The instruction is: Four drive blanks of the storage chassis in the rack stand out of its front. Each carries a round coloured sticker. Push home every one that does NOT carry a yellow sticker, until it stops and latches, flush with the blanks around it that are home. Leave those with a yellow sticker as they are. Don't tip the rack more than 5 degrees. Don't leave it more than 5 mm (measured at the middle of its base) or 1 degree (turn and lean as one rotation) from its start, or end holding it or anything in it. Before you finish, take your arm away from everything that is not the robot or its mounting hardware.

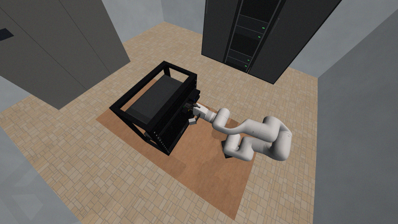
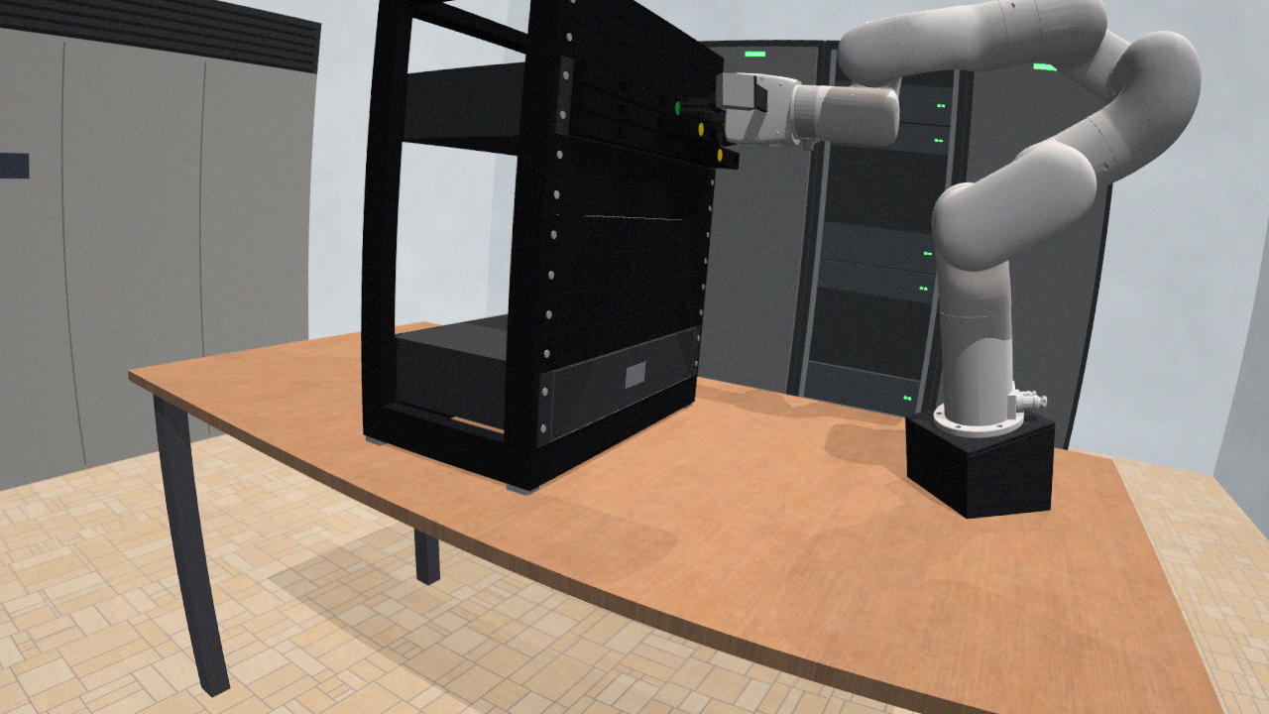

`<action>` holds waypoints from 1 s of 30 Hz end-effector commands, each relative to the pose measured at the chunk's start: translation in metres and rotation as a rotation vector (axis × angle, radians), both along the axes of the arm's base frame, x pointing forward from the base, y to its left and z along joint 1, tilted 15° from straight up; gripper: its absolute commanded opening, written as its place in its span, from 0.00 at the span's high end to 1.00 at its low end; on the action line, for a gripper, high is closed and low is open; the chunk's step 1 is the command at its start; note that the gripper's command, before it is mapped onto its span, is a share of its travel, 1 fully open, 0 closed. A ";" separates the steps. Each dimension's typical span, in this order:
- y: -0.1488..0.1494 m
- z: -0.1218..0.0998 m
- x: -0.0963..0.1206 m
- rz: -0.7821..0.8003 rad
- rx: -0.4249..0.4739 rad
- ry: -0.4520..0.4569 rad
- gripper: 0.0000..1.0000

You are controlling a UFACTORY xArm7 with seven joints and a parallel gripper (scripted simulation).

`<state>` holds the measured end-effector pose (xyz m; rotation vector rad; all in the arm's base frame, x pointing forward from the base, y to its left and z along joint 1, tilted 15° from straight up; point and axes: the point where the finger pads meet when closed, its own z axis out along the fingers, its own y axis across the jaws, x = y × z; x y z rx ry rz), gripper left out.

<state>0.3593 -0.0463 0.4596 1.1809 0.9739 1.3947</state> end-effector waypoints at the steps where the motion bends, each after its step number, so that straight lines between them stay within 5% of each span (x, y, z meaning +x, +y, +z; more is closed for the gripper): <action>1: 0.000 0.003 0.000 -0.001 0.000 -0.006 1.00; 30: 0.000 0.001 -0.008 -0.001 0.000 -0.006 1.00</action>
